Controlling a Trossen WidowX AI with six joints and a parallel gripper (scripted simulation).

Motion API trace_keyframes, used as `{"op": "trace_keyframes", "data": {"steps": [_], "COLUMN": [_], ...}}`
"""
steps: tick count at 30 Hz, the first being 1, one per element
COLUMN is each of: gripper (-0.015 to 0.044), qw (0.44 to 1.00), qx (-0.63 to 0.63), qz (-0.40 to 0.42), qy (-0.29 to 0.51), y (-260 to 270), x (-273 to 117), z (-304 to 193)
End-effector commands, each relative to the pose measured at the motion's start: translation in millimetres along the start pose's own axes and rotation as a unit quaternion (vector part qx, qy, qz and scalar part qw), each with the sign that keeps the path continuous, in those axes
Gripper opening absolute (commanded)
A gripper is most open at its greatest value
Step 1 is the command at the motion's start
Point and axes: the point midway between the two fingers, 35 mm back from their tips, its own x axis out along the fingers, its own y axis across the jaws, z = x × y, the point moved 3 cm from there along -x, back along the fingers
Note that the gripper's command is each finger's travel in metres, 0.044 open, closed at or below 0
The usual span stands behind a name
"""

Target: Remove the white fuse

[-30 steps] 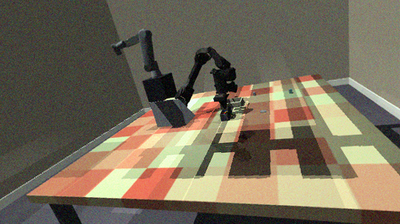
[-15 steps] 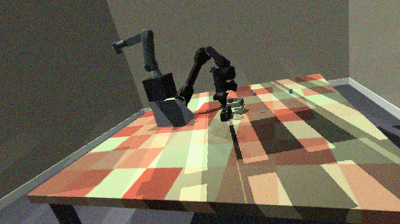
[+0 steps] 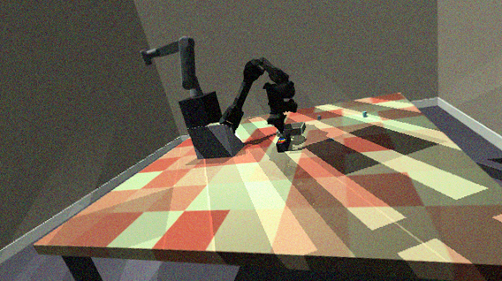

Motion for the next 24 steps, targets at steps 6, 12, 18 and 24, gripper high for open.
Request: {"op": "trace_keyframes", "data": {"steps": [6, 12, 18, 24], "gripper": [0.0000, 0.0000, 0.0000, 0.0000], "qw": [1.000, 1.000, 1.000, 1.000], "qx": [-0.003, -0.003, -0.003, -0.003], "qz": [-0.002, -0.002, -0.002, -0.002], "qy": [0.000, 0.000, 0.000, 0.000], "y": [0, 0, 0, 0], "x": [-6, -8, -11, -17], "z": [1, 1, 0, 0]}}
